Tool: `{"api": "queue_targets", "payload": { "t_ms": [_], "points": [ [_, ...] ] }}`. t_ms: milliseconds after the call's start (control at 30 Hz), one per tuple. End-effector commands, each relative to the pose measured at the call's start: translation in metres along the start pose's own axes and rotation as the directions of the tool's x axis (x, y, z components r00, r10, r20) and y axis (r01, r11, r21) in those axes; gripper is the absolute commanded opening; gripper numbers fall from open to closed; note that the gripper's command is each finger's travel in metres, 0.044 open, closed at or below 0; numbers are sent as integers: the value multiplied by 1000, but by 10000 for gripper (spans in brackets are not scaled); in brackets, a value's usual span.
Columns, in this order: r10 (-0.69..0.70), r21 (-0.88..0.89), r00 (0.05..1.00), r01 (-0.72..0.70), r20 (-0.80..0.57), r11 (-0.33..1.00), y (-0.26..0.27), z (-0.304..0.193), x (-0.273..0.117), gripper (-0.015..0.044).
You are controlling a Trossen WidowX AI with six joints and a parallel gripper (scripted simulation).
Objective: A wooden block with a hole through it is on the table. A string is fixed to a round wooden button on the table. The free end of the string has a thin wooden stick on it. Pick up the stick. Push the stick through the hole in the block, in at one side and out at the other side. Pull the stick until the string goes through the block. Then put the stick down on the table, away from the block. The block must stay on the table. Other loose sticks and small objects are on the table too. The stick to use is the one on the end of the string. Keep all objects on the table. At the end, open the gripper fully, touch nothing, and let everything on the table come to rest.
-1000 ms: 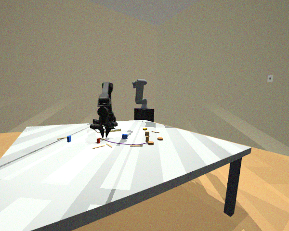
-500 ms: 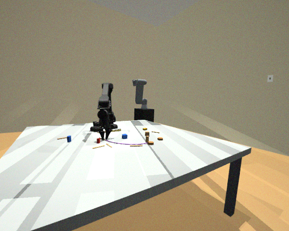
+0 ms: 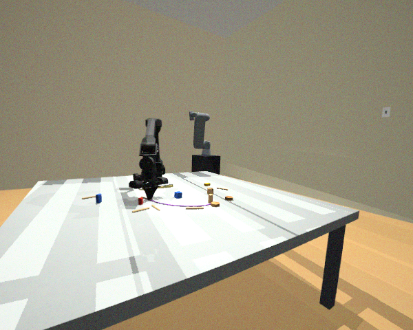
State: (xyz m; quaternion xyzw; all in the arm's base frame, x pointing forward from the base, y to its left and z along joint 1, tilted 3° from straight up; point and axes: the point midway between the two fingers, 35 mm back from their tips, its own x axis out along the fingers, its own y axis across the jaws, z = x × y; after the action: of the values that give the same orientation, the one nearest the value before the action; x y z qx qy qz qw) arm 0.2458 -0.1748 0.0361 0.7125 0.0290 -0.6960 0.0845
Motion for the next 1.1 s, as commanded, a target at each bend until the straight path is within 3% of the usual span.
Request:
{"api": "queue_targets", "payload": {
  "t_ms": [0,1067],
  "points": [
    [0,0,1000,0,0,1000,0,0,-1,0],
    [0,0,1000,0,0,1000,1,-1,-42,0]
  ]
}}
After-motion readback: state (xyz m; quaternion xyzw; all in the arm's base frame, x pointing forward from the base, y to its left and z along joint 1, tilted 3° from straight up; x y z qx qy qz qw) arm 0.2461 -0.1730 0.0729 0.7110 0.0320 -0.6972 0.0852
